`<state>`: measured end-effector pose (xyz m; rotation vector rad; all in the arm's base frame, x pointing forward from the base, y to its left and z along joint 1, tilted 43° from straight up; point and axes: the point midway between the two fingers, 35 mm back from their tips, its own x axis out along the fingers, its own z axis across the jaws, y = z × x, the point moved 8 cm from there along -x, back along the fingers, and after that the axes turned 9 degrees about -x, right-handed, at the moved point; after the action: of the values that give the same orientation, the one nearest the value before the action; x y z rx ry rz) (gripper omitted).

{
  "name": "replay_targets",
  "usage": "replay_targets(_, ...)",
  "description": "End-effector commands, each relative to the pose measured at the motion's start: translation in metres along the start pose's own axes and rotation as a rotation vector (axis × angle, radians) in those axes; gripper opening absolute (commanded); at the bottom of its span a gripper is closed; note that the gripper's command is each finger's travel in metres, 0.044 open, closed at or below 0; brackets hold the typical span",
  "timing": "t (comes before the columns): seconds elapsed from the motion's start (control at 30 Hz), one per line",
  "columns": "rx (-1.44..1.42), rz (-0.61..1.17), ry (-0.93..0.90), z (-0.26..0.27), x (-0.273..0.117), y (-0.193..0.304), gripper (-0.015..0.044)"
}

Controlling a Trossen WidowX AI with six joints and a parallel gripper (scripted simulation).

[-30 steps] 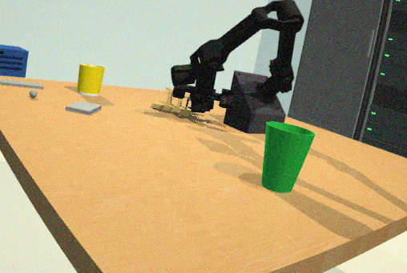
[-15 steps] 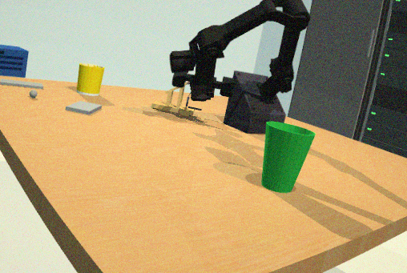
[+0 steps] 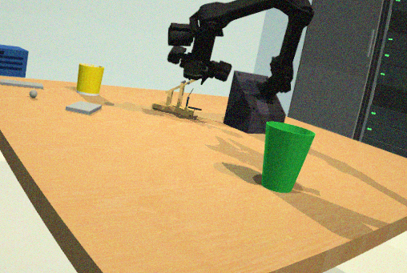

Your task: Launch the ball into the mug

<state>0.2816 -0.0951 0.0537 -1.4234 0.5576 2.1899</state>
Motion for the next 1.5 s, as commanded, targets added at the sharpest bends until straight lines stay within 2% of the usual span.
replay_targets(0.0, 0.122, -0.060, 0.022, -0.019, -0.001, 0.006, 0.0289)
replay_targets(0.2, 0.294, -0.142, 0.055, -0.044, -0.003, 0.017, 0.0440)
replay_targets(0.97, 0.950, -0.482, 0.114, -0.135, -0.010, 0.082, 0.0440)
replay_targets(1.47, 1.370, -0.759, 0.107, -0.191, -0.008, 0.152, 0.0440)
